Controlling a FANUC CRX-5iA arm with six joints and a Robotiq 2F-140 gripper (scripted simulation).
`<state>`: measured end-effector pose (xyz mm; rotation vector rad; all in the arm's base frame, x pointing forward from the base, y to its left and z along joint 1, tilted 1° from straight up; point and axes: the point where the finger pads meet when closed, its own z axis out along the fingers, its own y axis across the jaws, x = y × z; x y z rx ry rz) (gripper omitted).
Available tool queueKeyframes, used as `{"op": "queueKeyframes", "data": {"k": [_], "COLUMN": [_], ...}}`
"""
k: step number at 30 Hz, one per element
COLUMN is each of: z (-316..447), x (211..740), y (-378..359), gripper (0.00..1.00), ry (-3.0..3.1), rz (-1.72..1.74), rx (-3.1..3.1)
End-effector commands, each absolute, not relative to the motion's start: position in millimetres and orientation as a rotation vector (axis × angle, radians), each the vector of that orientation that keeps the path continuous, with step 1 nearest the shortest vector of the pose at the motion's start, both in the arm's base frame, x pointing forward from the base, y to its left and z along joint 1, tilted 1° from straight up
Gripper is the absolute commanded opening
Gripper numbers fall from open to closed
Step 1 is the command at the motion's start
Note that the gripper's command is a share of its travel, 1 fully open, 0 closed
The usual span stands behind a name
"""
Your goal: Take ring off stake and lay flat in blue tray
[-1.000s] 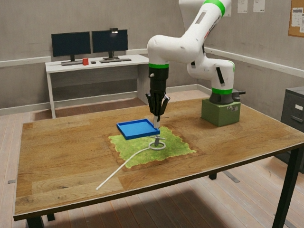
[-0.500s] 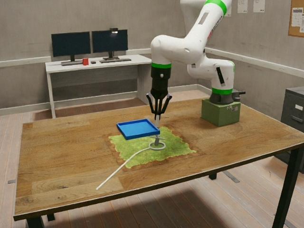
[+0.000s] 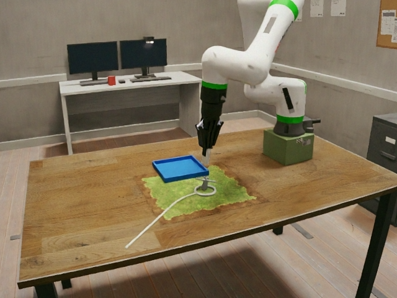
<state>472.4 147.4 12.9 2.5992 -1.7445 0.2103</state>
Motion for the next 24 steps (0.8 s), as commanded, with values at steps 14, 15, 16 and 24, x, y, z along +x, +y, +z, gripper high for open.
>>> {"op": "queueKeyframes", "data": {"k": [14, 15, 16, 24], "z": [13.5, 13.5, 13.5, 13.5], "x": [468.6, 468.5, 468.4, 468.2], "y": [140.0, 139.9, 139.7, 139.4], "gripper": [0.10, 0.10, 0.10, 0.10], "ry": [-0.498, -0.428, -0.357, 0.190], "rz": [0.230, 0.232, 0.233, 0.231], "rx": [3.058, 3.066, 3.073, 3.069]}}
